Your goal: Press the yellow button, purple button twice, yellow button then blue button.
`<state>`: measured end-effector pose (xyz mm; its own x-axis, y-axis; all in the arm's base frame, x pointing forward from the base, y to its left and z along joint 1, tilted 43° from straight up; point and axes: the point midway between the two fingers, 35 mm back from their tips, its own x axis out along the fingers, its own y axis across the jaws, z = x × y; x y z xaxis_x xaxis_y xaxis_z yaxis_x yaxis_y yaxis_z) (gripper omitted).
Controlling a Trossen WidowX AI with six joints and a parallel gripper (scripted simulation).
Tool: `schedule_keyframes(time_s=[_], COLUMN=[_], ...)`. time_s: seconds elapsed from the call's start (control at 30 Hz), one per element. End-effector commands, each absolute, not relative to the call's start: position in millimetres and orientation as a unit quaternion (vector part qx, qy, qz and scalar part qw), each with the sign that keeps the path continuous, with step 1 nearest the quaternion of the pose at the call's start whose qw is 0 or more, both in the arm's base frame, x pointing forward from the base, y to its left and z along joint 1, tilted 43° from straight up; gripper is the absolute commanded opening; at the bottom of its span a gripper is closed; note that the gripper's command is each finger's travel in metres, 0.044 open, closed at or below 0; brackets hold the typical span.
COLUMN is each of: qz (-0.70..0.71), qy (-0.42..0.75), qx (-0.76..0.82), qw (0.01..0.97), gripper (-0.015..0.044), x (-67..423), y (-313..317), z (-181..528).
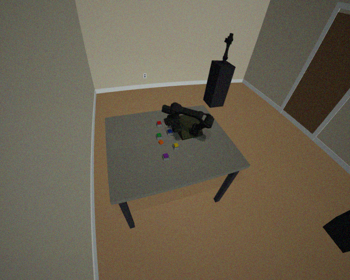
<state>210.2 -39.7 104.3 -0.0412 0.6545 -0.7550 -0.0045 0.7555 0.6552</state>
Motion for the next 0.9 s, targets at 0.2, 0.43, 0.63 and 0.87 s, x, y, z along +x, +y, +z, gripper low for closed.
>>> schedule_keyframes(time_s=[0.2,0.43,0.63,0.87], qz=[0.261,0.261,0.262,0.262], qy=[0.677,0.677,0.677,0.677], qx=[0.241,0.241,0.241,0.241], qw=[0.644,0.645,0.645,0.645], gripper=[0.002,0.002,0.002,0.002], x=[197.0,197.1,193.9,193.9], y=[-120.4,-100.5,-79.3,-73.4], z=[26.2,2.1,-19.7,-26.7])
